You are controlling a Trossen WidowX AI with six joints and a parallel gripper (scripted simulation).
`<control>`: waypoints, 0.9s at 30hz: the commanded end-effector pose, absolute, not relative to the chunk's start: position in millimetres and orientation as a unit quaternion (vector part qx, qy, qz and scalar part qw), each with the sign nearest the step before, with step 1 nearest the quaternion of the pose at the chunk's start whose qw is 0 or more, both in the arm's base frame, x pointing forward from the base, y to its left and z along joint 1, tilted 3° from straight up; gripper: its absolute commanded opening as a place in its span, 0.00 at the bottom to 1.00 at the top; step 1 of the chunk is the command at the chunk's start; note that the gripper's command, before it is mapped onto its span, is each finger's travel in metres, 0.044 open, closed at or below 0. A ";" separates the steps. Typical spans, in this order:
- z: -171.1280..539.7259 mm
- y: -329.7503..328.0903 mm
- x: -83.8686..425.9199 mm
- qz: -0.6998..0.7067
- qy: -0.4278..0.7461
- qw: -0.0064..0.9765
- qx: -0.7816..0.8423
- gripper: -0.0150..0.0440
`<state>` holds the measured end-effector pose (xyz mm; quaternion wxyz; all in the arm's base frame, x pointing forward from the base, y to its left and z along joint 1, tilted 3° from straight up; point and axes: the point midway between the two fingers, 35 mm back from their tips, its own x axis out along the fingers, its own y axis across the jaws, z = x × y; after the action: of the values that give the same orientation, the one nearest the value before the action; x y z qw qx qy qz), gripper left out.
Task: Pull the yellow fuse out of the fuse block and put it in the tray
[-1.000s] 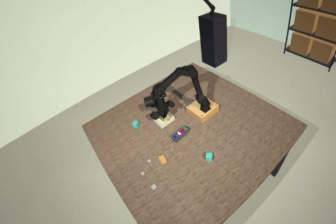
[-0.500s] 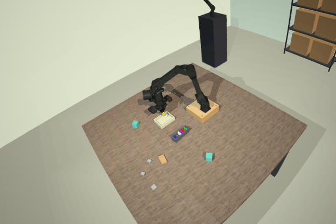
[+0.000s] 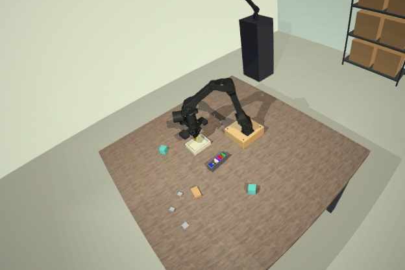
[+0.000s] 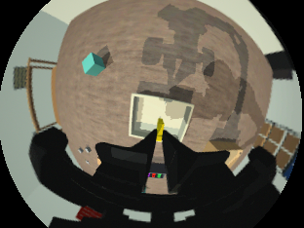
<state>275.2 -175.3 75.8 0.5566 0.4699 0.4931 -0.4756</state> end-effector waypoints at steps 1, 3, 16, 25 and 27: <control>65.6 -174.0 274.2 -0.473 0.499 0.554 0.470 0.25; 62.4 -174.1 274.3 -0.473 0.499 0.554 0.470 0.25; 58.5 -175.6 275.1 -0.476 0.495 0.555 0.470 0.39; 58.5 -175.6 275.1 -0.476 0.495 0.555 0.470 0.79; 70.2 -174.8 274.6 -0.475 0.496 0.555 0.470 0.81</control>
<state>274.7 -175.3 59.6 0.5543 0.4695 0.4956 -0.4761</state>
